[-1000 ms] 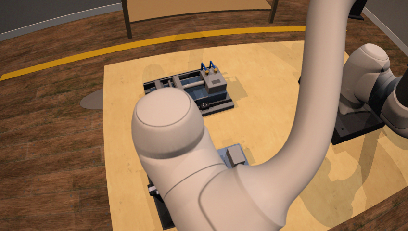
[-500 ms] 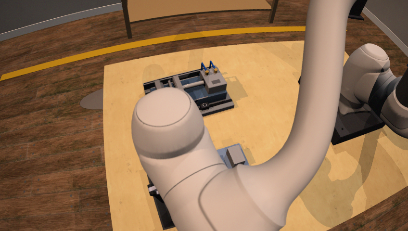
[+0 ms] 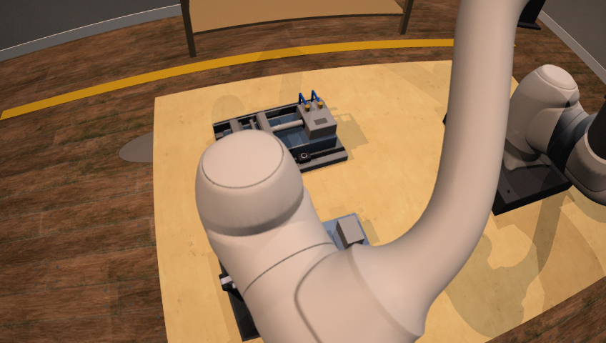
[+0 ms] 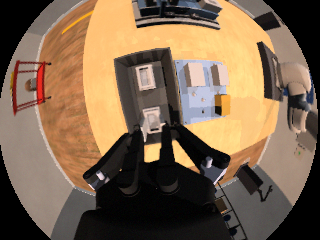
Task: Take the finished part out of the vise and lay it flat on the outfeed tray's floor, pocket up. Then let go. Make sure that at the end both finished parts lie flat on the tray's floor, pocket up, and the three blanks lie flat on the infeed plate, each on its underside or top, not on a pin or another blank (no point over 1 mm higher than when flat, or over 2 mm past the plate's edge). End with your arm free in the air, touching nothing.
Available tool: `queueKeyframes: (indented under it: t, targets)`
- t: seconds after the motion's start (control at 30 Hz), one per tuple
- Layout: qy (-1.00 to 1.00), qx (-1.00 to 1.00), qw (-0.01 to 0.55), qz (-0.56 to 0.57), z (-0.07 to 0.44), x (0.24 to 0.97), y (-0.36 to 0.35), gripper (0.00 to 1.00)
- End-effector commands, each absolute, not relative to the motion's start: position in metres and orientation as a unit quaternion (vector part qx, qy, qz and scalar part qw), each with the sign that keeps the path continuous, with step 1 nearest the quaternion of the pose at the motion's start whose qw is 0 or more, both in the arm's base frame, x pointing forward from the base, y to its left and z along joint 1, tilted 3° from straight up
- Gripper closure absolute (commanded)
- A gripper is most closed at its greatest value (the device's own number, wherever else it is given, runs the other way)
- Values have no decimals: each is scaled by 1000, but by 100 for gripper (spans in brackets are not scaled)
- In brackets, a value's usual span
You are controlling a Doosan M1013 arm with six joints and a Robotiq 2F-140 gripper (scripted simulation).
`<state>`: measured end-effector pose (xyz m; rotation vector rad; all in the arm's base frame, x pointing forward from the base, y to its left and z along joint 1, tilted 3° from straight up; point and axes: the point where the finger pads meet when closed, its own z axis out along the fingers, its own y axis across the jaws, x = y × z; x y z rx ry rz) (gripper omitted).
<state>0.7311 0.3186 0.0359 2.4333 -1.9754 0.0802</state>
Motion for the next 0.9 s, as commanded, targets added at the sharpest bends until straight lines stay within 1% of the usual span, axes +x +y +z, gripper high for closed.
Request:
queueKeyframes:
  t: [0.0, 0.87]
  targets:
    - [-630, 776, 5, 26, 32, 731, 314, 100]
    - [-630, 777, 5, 26, 22, 732, 313, 100]
